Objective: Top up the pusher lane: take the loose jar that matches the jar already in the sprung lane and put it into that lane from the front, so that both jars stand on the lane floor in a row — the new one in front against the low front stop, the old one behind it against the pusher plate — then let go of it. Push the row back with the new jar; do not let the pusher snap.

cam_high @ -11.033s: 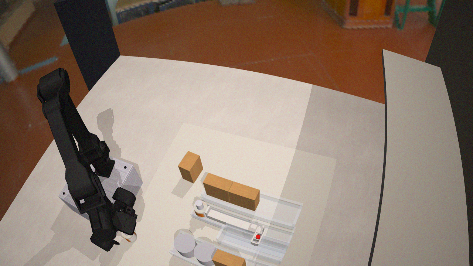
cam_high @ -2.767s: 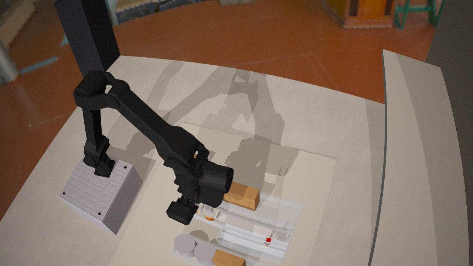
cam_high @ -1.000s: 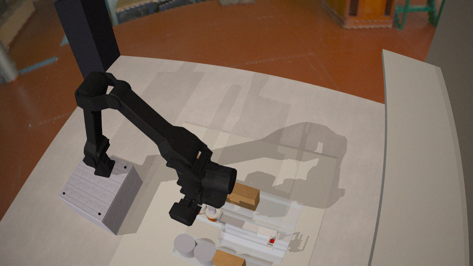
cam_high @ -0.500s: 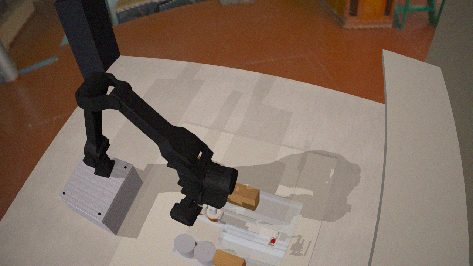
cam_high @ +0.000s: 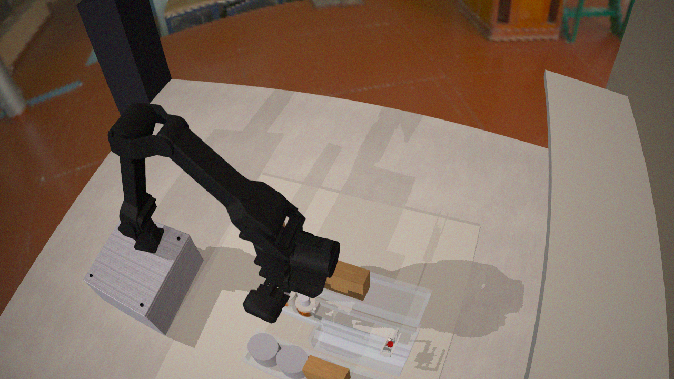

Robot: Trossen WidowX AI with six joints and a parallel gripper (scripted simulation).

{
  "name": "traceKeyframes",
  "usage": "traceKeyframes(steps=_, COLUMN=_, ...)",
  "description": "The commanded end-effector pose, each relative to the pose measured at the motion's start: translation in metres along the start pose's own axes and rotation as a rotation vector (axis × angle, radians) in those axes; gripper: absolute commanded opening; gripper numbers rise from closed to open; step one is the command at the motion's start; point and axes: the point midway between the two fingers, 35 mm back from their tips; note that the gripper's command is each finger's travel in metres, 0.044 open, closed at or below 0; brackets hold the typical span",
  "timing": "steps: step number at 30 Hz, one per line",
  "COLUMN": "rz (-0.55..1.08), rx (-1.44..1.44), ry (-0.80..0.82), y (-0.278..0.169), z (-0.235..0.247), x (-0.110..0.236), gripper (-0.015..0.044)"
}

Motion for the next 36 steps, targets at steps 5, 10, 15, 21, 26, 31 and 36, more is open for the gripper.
traceKeyframes(steps=5, rz=-0.032, rx=0.003, ry=-0.002, y=0.011, z=-0.001, x=0.004, gripper=0.0)
traceKeyframes(steps=10, rz=-0.032, rx=0.003, ry=-0.002, y=0.011, z=-0.001, x=0.003, gripper=0.0)
traceKeyframes(steps=15, rz=-0.032, rx=0.003, ry=-0.002, y=0.011, z=-0.001, x=0.001, gripper=0.0)
traceKeyframes(steps=21, rz=-0.032, rx=0.003, ry=-0.002, y=0.011, z=-0.001, x=-0.001, gripper=0.0)
traceKeyframes(steps=26, rz=-0.032, rx=0.003, ry=-0.002, y=0.011, z=-0.001, x=-0.003, gripper=0.0)
traceKeyframes(steps=31, rz=-0.032, rx=0.003, ry=-0.002, y=0.011, z=-0.001, x=-0.005, gripper=0.0)
traceKeyframes(steps=36, rz=-0.032, rx=0.003, ry=-0.002, y=0.011, z=-0.001, x=-0.007, gripper=0.0)
Point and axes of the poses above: the point midway between the two fingers, 35 mm back from their tips, its own x axis back along the fingers, its own z axis across the jaws, y = z × x, and after that the axes turned 10 degrees about x, right-handed
